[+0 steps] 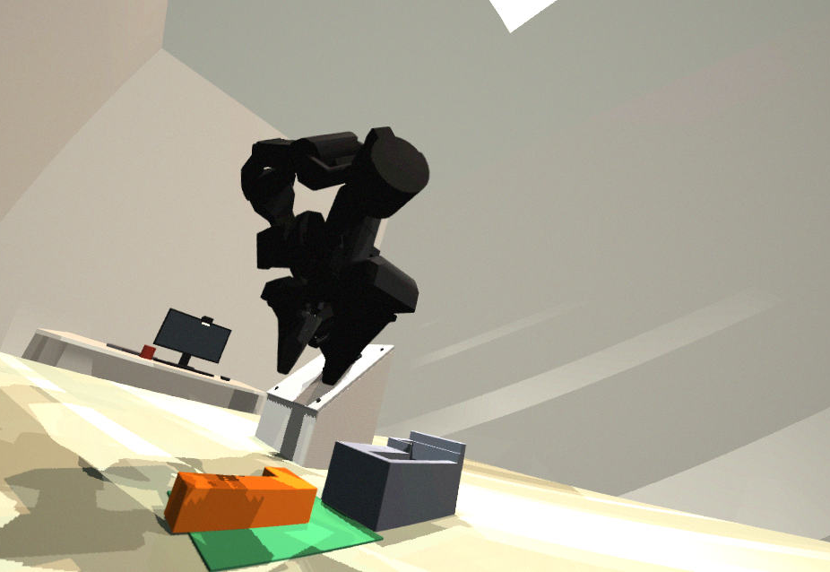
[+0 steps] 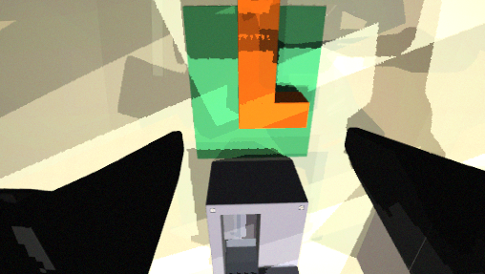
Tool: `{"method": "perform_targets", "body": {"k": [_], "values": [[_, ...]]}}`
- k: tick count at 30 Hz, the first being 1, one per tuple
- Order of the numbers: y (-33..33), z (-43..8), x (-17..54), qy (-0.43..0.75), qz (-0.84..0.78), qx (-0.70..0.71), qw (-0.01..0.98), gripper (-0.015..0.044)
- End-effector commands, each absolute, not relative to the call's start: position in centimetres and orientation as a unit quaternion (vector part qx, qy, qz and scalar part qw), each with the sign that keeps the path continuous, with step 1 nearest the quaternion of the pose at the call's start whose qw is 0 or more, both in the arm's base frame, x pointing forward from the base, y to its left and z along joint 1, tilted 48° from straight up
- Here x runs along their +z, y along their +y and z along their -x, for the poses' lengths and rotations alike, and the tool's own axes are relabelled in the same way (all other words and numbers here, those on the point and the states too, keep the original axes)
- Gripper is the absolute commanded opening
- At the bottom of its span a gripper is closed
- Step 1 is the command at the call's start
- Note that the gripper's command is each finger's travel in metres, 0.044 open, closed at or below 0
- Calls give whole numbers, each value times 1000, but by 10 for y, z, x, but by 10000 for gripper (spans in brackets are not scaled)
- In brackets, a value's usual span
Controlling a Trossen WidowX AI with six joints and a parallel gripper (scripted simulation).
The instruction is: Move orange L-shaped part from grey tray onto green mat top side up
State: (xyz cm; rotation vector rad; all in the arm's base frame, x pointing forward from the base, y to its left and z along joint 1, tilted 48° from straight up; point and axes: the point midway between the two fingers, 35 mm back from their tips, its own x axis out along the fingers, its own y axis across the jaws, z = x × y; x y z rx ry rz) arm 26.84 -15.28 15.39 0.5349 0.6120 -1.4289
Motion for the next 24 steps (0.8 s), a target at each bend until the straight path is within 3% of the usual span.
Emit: {"method": "perform_targets", "body": {"k": [1,24], "values": [[-127,-263,181,267,-237,-637,683,400],[-131,-266,177,268,-239,-634,685,400]]}}
